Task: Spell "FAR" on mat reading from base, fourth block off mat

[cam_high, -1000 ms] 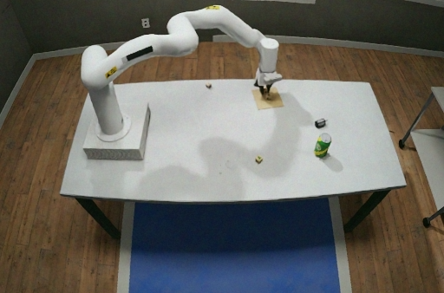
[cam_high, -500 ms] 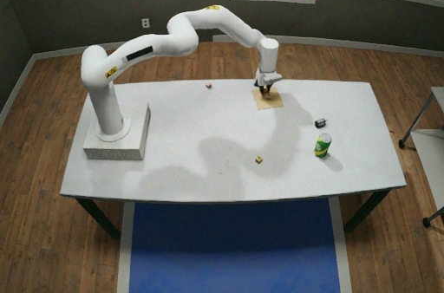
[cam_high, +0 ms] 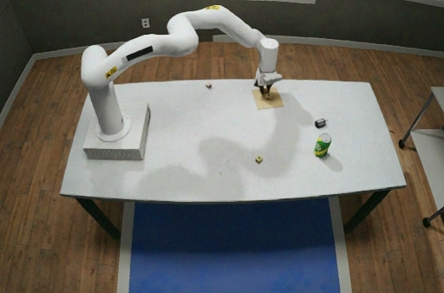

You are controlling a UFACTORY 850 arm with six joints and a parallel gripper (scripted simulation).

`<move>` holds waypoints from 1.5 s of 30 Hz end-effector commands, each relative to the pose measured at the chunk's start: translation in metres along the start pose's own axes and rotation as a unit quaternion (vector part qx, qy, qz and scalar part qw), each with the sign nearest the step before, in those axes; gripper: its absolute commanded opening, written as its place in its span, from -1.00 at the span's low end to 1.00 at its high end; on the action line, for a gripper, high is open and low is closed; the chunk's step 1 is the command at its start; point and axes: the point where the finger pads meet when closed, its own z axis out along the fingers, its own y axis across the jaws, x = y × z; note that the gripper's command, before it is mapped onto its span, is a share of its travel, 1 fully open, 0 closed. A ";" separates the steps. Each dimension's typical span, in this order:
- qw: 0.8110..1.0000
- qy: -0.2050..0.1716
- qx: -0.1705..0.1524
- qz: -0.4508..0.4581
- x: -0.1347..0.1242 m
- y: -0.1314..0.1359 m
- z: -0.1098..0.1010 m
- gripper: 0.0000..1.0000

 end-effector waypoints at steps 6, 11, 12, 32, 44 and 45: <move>1.000 0.000 0.001 0.000 0.000 -0.001 -0.002 -0.46; 1.000 0.000 0.001 0.000 0.000 -0.001 -0.002 -0.38; 1.000 0.000 0.001 0.000 0.000 -0.001 -0.002 -0.30; 1.000 0.000 0.001 0.000 0.000 -0.001 -0.003 -0.14; 1.000 0.000 0.001 0.000 0.000 -0.001 -0.038 -0.14; 1.000 0.000 0.001 0.000 0.000 -0.001 -0.044 -0.14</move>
